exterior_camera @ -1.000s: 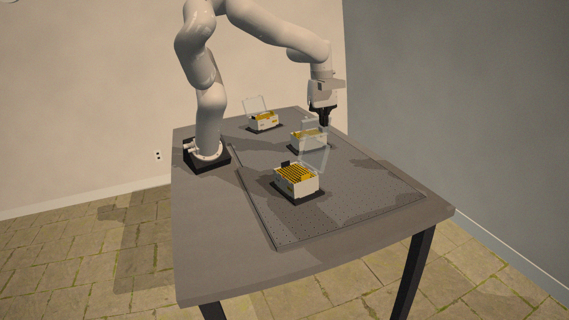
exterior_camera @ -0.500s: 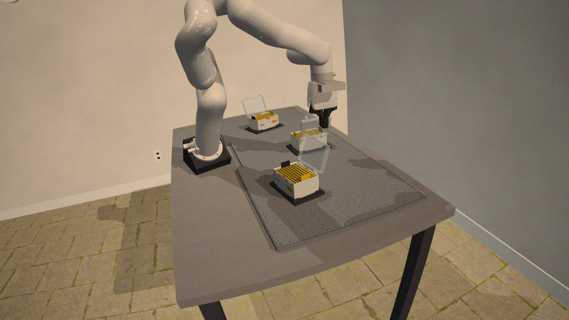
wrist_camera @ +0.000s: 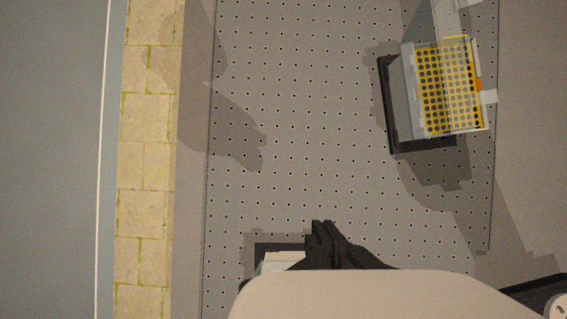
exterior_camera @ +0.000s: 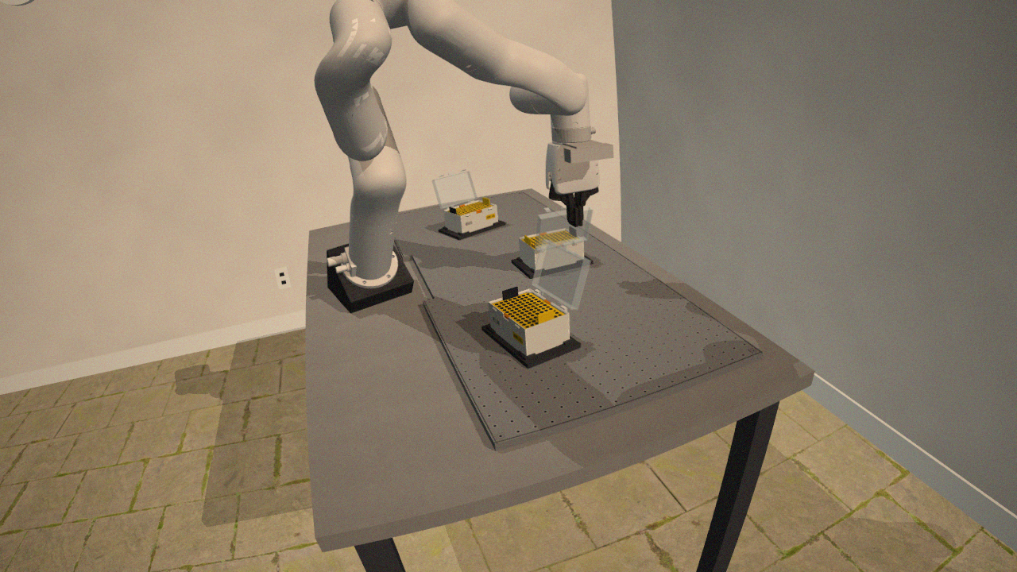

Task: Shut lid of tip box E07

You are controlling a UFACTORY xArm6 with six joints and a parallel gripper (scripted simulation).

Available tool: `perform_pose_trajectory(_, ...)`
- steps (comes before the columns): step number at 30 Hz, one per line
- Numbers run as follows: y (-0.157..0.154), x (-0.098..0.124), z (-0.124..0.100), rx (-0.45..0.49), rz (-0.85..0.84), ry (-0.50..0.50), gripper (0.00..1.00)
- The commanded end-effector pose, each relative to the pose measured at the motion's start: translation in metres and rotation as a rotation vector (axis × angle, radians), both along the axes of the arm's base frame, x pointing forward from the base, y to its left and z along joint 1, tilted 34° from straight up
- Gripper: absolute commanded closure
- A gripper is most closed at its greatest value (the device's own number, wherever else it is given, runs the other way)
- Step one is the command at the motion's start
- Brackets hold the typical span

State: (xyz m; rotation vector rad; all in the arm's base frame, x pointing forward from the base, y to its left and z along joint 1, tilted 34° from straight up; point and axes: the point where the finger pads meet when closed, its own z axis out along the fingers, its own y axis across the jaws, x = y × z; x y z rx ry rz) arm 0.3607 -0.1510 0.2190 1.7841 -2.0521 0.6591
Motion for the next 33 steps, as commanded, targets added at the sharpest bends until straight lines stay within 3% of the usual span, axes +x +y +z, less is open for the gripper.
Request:
perform_pose_trajectory(1, 0.005, 0.002, -0.001, 0.000, 0.001, -0.003, 1.00)
perform_pose_trajectory(33, 0.039, 0.007, -0.017, 0.000, 0.001, -0.003, 1.00)
